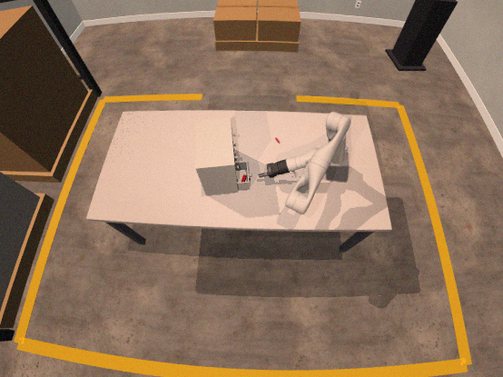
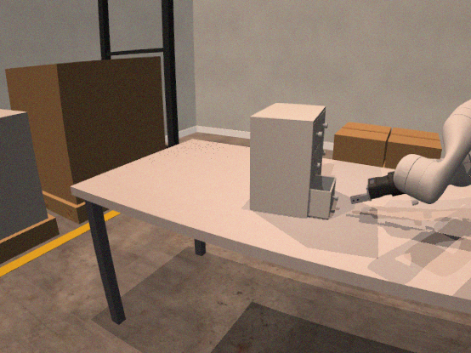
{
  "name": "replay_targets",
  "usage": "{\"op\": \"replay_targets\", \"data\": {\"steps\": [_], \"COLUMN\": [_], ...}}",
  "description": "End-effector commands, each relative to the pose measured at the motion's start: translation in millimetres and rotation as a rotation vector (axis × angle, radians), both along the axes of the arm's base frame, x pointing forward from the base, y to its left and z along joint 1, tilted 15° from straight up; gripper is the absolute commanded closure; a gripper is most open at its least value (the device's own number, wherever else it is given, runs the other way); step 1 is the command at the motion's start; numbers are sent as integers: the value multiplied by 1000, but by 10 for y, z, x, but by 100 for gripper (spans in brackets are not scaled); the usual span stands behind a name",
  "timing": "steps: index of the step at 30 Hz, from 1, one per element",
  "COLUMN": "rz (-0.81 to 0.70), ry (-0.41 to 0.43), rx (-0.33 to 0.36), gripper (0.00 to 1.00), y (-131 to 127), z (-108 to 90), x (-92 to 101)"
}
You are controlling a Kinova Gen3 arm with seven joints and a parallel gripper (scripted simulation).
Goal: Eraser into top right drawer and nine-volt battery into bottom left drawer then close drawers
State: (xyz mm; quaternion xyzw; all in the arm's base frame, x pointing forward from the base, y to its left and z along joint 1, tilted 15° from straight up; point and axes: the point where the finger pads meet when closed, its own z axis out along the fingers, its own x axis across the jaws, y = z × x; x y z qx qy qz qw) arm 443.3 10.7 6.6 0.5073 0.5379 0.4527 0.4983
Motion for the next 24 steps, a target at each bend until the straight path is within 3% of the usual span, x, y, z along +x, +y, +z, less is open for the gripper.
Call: {"op": "replay_targets", "data": {"steps": [1, 24], "rz": [7, 6], "ry": [1, 1], "rx": [6, 9], "gripper": [100, 100], "y": [-13, -89], "z": [-21, -24], "x": [7, 26]}}
